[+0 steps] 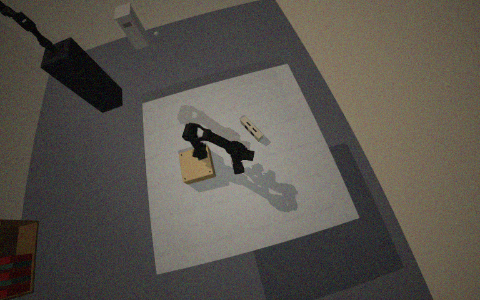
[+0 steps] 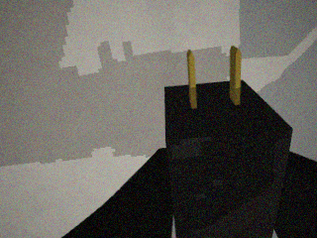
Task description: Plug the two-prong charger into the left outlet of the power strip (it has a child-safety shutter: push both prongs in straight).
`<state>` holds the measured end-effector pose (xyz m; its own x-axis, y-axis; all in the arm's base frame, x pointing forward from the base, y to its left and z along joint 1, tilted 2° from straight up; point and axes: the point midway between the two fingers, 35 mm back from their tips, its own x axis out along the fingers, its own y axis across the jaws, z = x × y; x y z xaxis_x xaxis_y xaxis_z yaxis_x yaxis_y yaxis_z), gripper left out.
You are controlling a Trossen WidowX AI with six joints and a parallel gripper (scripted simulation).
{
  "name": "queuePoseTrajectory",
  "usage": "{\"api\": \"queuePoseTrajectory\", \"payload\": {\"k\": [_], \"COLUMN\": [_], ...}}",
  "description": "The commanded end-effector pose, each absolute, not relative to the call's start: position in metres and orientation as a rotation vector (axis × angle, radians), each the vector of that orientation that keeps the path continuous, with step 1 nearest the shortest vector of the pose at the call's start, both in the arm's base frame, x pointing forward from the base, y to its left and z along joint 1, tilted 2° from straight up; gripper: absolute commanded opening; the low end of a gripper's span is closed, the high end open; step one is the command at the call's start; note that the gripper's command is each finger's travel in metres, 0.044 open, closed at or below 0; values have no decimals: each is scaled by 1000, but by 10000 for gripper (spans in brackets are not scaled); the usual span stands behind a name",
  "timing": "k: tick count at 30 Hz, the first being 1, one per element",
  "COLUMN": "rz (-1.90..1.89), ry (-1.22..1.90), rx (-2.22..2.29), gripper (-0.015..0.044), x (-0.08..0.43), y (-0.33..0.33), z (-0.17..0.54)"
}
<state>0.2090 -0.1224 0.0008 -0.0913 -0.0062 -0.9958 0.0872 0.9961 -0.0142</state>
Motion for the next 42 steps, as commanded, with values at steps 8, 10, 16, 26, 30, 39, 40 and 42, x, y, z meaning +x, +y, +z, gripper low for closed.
{"api": "queuePoseTrajectory", "payload": {"k": [8,10,16,26,30,39,40,42], "rz": [-44,-37,-16,19,33,64,68,75], "ry": [1653,1653,1652,1651,1650,1648,1648,1648], "rx": [26,19,-1,-34,-47,-77,-81,-87], "gripper": [0,0,0,0,0,0,0,0], "x": [223,226,232,241,244,250,251,252], "y": [-105,-102,-92,-74,-67,-50,-48,-45], "z": [-3,-4,-6,-10,-12,-15,-16,-17]}}
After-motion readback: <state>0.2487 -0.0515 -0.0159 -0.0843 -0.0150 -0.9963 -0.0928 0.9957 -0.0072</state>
